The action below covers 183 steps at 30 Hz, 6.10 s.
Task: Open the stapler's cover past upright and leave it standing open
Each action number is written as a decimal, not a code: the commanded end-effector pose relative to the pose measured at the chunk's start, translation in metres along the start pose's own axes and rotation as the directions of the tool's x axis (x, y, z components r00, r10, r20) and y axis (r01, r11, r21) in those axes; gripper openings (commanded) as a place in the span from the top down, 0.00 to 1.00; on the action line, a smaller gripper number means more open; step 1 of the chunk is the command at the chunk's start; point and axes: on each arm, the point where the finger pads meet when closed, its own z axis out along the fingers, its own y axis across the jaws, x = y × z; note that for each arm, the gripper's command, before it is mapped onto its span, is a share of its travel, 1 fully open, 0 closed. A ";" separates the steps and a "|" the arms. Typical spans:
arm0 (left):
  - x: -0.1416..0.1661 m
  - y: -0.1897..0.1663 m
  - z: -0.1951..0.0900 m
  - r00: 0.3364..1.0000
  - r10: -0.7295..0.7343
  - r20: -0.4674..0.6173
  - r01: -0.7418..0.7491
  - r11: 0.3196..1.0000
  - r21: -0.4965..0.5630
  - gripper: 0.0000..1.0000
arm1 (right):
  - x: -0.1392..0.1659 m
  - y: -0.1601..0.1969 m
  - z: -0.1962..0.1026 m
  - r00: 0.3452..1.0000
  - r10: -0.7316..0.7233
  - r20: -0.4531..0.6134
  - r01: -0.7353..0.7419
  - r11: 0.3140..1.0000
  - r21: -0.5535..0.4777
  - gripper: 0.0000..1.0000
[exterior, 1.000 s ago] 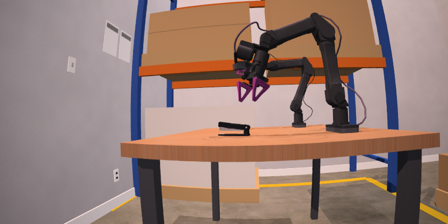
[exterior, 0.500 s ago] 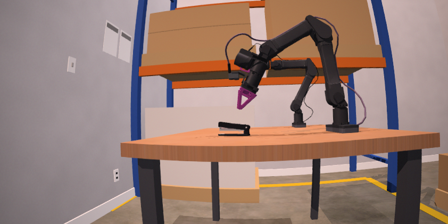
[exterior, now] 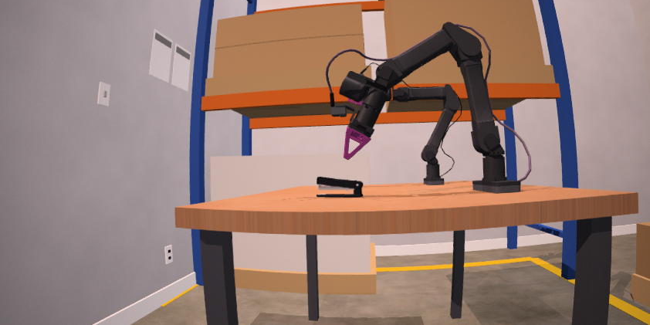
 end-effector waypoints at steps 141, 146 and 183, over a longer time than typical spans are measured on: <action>0.148 -0.173 -0.038 0.877 0.202 -0.436 -0.190 0.979 0.072 0.83 | -0.008 0.000 -0.005 1.000 -0.006 0.024 0.006 1.000 -0.004 0.00; 0.194 -0.227 -0.060 0.867 0.253 -0.430 -0.231 0.967 0.104 0.83 | -0.008 0.000 -0.005 1.000 -0.006 0.024 0.006 1.000 -0.004 0.00; 0.257 -0.284 -0.087 0.339 0.918 -0.207 -0.813 0.396 0.427 0.83 | -0.008 0.000 -0.005 1.000 -0.006 0.024 0.006 1.000 -0.004 0.00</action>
